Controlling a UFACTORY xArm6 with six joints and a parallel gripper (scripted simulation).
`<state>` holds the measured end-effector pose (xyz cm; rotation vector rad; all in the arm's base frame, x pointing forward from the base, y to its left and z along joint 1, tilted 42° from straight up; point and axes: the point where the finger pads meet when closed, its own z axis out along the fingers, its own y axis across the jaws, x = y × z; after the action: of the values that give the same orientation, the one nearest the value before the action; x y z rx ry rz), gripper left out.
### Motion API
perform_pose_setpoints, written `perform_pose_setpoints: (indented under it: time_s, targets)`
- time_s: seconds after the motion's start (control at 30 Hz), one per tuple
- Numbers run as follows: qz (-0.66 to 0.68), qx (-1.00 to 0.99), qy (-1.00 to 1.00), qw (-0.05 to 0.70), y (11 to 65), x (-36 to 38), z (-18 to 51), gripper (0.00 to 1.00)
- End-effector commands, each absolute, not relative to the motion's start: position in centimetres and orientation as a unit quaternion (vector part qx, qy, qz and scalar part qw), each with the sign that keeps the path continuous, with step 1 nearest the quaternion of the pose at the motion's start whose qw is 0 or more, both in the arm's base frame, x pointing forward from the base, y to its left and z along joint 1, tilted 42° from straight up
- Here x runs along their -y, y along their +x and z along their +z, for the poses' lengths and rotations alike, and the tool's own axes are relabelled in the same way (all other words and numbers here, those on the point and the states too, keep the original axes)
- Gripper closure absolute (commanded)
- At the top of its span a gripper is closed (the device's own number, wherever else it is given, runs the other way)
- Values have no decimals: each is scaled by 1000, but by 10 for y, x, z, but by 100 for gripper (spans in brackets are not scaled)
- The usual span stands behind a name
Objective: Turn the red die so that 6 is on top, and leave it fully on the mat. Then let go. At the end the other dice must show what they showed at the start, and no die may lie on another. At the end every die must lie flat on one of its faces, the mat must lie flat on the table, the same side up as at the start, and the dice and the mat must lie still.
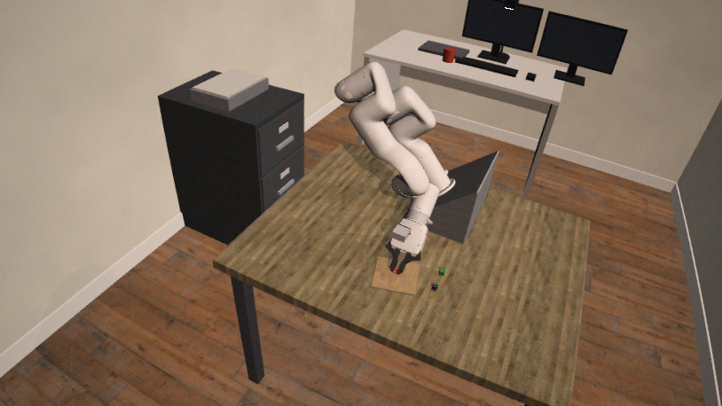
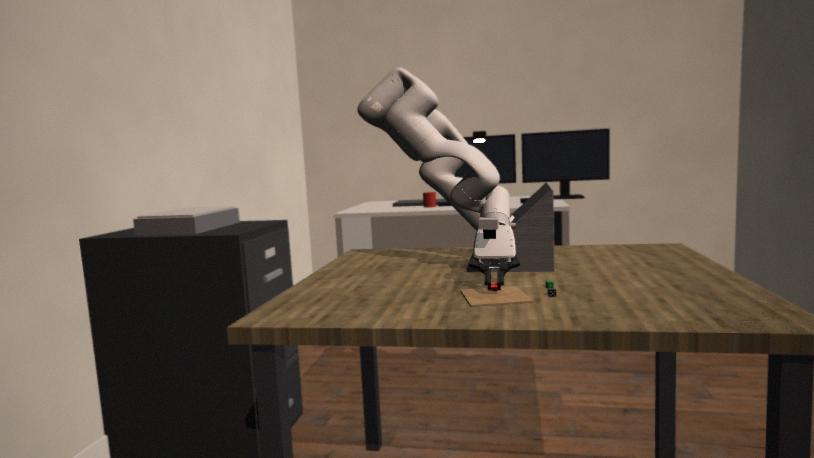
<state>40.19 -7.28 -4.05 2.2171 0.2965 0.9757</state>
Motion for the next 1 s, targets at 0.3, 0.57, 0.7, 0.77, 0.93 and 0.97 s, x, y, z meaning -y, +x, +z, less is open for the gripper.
perform_pose_setpoints:
  time_s: [0.3,0.57,0.7,0.77,0.93,0.97]
  targets:
    - [376,-114,853,343,402,76,-44,89]
    - [376,-114,853,343,402,79,-47,89]
    - [376,-114,853,343,402,79,-48,89]
    - [376,-114,853,343,402,79,-48,89]
    - [376,-114,853,343,402,79,-48,89]
    - [376,-114,853,343,402,79,-48,89]
